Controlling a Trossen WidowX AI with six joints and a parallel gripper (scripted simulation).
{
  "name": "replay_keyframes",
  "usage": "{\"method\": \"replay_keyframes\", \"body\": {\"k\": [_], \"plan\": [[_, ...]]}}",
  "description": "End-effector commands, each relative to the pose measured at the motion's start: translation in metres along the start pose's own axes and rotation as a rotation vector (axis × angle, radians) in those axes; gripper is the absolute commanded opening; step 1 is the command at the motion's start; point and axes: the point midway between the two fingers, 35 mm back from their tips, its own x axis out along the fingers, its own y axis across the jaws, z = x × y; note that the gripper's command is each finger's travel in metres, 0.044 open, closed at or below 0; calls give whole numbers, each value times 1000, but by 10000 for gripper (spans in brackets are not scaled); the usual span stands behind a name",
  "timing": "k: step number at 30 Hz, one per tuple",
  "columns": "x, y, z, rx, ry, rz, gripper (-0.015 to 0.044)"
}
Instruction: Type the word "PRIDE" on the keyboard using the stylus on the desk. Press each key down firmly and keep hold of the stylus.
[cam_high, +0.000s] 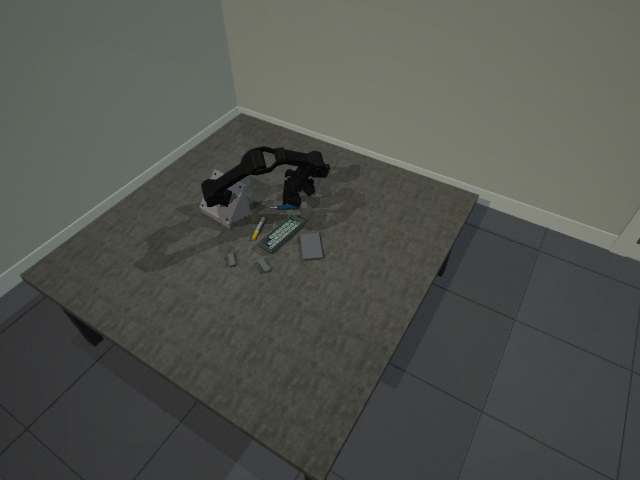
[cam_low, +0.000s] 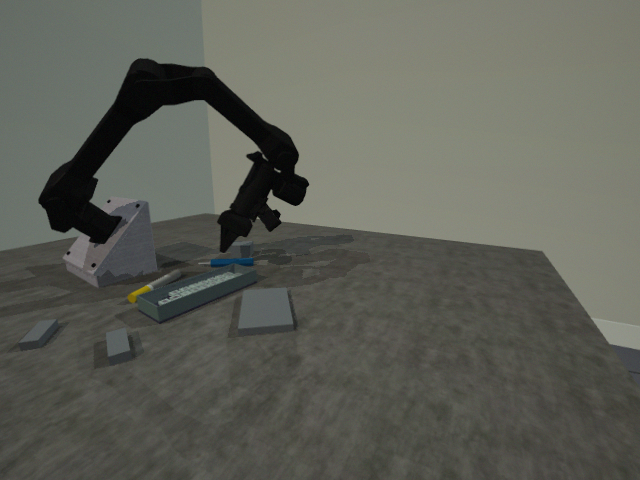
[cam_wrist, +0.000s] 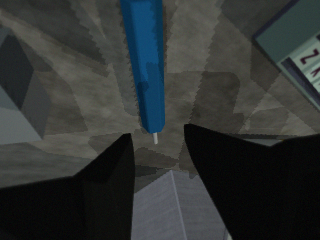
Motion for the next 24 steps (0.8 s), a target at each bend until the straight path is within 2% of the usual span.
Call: {"method": "replay_keyframes", "body": {"k": [1,24], "plan": [[3,0,2,-4,0,-5,150],[18,0,11,-4,0,-6,150]]}}
